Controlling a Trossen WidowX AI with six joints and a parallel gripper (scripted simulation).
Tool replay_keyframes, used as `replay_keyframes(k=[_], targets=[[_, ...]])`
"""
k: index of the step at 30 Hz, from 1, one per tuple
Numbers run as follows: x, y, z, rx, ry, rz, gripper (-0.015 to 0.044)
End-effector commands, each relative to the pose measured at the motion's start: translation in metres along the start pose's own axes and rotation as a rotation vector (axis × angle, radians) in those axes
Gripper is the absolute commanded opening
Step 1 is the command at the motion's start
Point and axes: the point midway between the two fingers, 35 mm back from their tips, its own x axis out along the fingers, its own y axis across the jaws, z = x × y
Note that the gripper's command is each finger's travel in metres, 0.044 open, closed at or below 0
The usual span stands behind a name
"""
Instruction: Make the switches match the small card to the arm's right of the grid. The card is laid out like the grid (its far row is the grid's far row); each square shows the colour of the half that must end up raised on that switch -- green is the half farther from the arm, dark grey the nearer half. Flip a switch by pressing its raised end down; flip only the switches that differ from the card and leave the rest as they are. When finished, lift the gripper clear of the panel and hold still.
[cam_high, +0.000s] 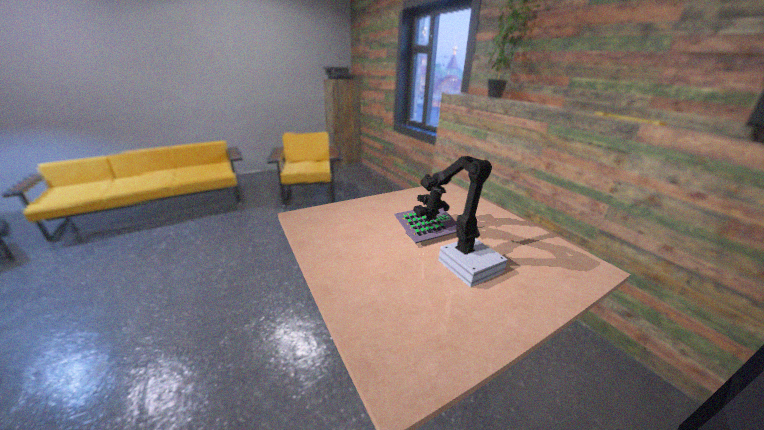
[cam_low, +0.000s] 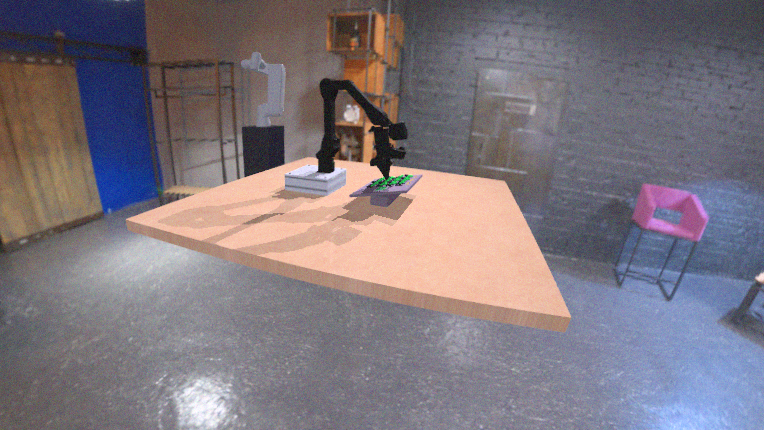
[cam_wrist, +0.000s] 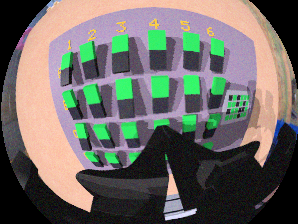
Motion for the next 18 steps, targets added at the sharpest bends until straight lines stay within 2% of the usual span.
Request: replay_keyframes(k=[1,18], targets=[[0.0015,-0.0007,-0.0007,-0.001,0.002,-0.004,0.0],[0.0038,-0.0007,-0.0007,-0.001,0.002,-0.004,0.0]])
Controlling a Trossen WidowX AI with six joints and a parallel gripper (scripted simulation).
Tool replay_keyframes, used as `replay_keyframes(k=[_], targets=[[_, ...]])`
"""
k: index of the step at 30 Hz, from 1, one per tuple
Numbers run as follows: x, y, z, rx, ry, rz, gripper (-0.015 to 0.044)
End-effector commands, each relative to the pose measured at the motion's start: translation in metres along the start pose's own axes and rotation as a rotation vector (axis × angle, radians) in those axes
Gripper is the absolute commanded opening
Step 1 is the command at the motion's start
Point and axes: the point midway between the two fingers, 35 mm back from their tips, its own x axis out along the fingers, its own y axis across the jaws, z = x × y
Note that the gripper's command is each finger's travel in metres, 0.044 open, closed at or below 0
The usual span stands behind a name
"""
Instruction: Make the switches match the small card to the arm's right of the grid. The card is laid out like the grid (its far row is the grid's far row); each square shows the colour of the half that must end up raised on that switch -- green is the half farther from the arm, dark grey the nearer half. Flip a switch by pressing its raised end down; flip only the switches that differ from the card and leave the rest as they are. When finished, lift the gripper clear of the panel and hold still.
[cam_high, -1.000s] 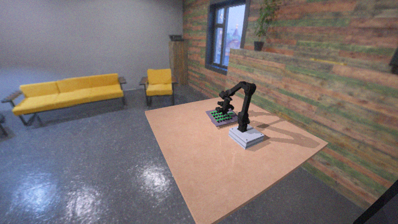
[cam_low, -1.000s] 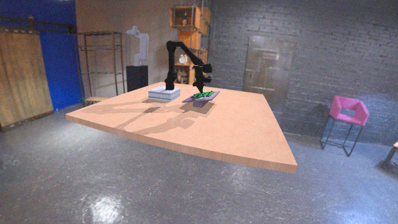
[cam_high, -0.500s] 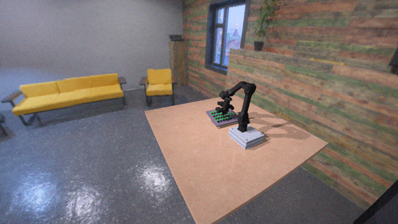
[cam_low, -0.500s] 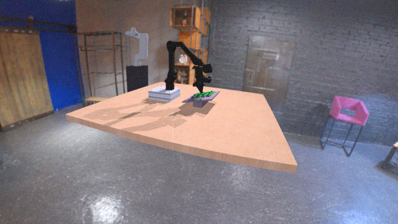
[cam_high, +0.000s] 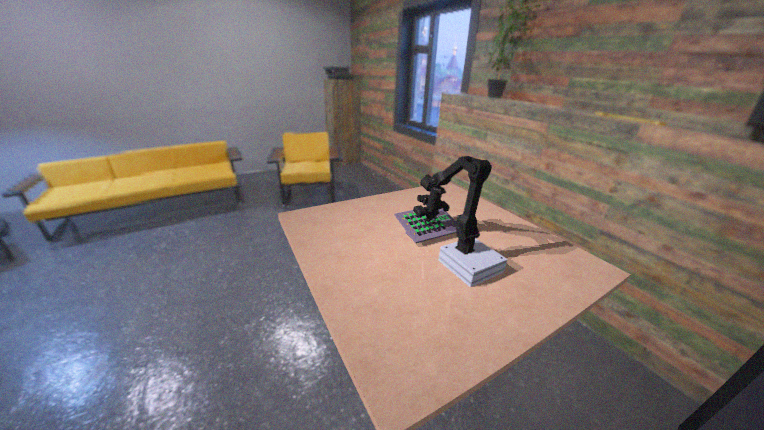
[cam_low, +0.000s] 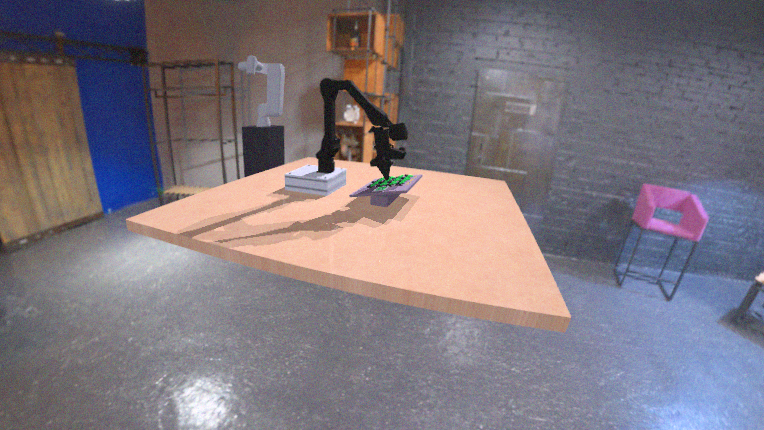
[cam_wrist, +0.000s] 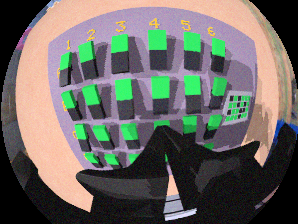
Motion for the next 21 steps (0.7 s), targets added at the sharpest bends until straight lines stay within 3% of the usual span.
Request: replay_keyframes(k=[1,21], targets=[[0.0018,-0.0007,-0.0008,-0.001,0.001,-0.004,0.0],[0.0045,-0.0007,-0.0007,-0.001,0.001,-0.004,0.0]])
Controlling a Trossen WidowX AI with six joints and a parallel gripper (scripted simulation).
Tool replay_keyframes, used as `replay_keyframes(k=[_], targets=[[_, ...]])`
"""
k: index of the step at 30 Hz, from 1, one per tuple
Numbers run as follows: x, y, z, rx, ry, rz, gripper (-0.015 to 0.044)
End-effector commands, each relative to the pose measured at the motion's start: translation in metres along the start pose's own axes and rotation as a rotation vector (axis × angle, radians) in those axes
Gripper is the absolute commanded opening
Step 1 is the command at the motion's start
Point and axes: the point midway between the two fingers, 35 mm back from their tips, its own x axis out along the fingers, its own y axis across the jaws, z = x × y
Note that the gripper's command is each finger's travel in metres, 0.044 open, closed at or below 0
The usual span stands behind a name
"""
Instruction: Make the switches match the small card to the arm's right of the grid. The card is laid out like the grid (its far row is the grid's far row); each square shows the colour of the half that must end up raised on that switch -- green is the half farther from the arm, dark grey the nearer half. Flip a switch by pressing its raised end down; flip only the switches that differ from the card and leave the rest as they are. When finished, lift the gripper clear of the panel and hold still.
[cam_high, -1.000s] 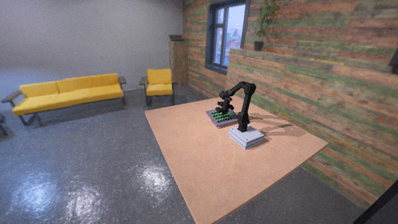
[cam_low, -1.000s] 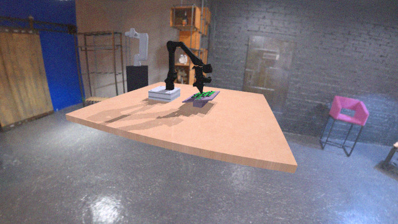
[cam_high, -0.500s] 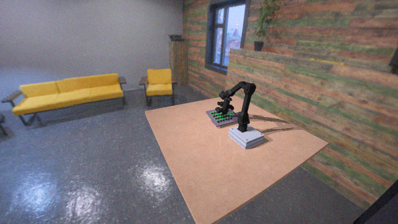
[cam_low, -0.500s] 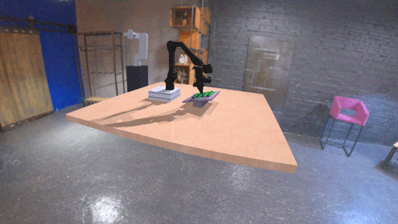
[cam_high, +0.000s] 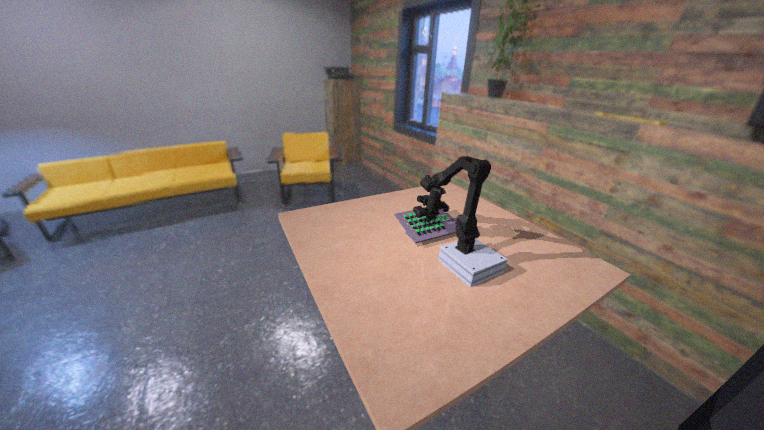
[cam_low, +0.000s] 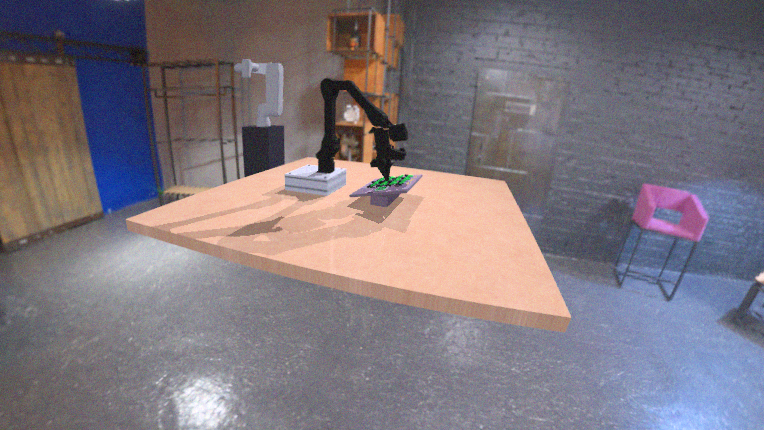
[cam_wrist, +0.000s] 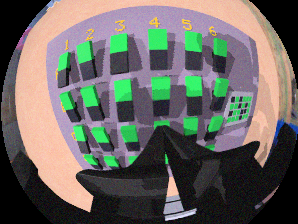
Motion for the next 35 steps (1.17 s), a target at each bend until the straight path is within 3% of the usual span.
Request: replay_keyframes(k=[1,4,9,35], targets=[[0.002,-0.001,-0.001,-0.001,0.003,-0.004,0.0],[-0.01,0.0,0.001,0.0,-0.003,-0.001,0.0],[-0.064,0.0,-0.003,-0.001,-0.022,-0.003,0.0],[-0.071,0.015,0.007,-0.001,-0.023,-0.002,0.0]])
